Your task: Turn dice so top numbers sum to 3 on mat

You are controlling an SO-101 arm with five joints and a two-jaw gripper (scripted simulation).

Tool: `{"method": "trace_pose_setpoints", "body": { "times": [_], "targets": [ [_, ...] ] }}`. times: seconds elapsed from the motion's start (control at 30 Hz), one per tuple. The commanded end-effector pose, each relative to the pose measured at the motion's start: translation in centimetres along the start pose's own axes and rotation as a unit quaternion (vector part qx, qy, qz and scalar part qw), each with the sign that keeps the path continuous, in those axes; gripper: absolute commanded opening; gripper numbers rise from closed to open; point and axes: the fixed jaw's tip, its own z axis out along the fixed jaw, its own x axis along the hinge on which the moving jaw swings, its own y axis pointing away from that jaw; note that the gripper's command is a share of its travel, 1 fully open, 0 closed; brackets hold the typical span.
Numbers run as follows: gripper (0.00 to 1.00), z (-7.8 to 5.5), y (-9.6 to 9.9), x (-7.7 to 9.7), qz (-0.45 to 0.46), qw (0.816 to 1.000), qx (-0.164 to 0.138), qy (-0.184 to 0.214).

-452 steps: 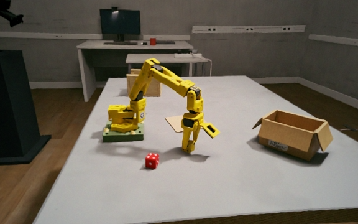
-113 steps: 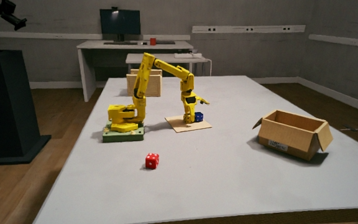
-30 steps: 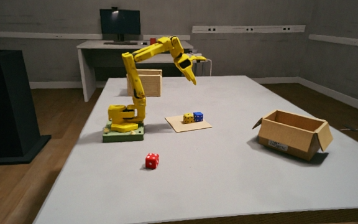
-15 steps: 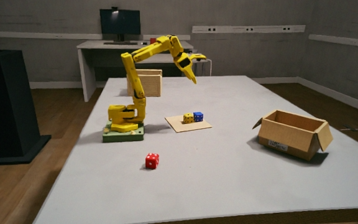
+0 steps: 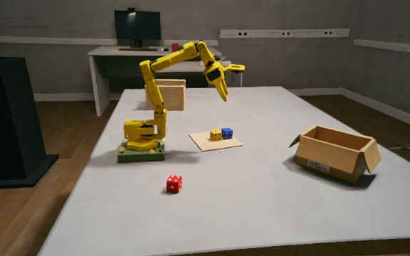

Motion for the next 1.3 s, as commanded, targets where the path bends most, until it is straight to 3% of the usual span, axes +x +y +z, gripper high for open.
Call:
{"method": "trace_pose_setpoints", "body": {
  "times": [0.0, 0.2, 0.27, 0.3, 0.4, 0.53, 0.77, 0.83, 0.87, 1.03, 1.27],
  "targets": [
    [0.35, 0.2, -3.4, -1.3, 0.097, 0.995, 0.037, -0.008],
    [0.35, -0.3, -9.0, -1.8, 0.244, 0.965, 0.091, -0.028],
    [0.35, -0.3, -9.0, -1.8, 0.244, 0.965, 0.091, -0.028],
    [0.35, -0.5, -11.3, -1.9, 0.301, 0.946, 0.113, -0.037],
    [0.35, -1.0, -13.3, -1.4, 0.351, 0.926, 0.131, -0.046],
    [0.35, -2.0, -16.9, -0.4, 0.44, 0.881, 0.164, -0.064],
    [0.35, -4.3, -22.9, 2.2, 0.583, 0.777, 0.216, -0.098],
    [0.35, -4.3, -22.9, 2.2, 0.583, 0.777, 0.216, -0.098],
    [0.35, -4.8, -24.4, 2.9, 0.614, 0.748, 0.227, -0.107],
    [0.35, -5.8, -26.0, 4.3, 0.655, 0.705, 0.242, -0.12],
    [0.35, -6.3, -26.7, 5.0, 0.672, 0.686, 0.249, -0.126]
  ]
}}
